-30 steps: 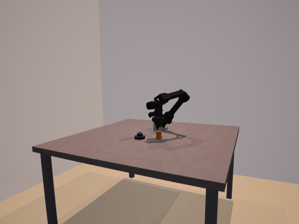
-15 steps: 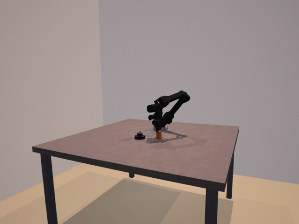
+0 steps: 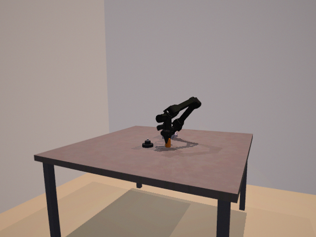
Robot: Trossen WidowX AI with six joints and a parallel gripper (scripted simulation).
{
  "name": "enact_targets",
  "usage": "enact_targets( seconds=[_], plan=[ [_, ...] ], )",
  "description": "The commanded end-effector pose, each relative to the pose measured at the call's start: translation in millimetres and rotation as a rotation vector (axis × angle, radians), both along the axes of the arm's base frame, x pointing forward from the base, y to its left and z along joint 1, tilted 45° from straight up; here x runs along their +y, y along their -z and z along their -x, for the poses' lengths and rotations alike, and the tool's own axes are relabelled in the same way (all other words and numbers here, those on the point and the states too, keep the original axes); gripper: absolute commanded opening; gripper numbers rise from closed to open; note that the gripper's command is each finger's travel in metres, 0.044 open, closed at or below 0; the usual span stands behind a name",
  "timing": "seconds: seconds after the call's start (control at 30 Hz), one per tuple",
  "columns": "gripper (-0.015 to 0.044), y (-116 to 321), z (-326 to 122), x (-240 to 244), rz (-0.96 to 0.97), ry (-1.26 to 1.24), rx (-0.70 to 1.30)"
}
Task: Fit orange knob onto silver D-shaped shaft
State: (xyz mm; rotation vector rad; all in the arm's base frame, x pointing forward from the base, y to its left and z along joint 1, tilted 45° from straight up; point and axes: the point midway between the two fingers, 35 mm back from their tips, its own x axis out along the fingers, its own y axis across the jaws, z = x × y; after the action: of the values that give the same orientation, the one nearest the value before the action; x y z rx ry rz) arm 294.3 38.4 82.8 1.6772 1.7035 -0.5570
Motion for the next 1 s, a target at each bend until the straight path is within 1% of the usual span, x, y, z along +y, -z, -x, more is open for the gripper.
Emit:
enact_targets(
  seconds=[0.0, 0.47, 0.8, 0.97],
  plan=[
    [0.0440, 6.0, 1.5, 5.6, -0.007, 0.006, 0.009],
    [0.0440, 19.7, 2.2, 20.7, -0.011, 0.007, 0.009],
    [0.0177, 19.7, 2.2, 20.7, -0.011, 0.007, 0.009],
    [0.0144, 19.7, 2.2, 20.7, -0.011, 0.007, 0.009]
  ],
)
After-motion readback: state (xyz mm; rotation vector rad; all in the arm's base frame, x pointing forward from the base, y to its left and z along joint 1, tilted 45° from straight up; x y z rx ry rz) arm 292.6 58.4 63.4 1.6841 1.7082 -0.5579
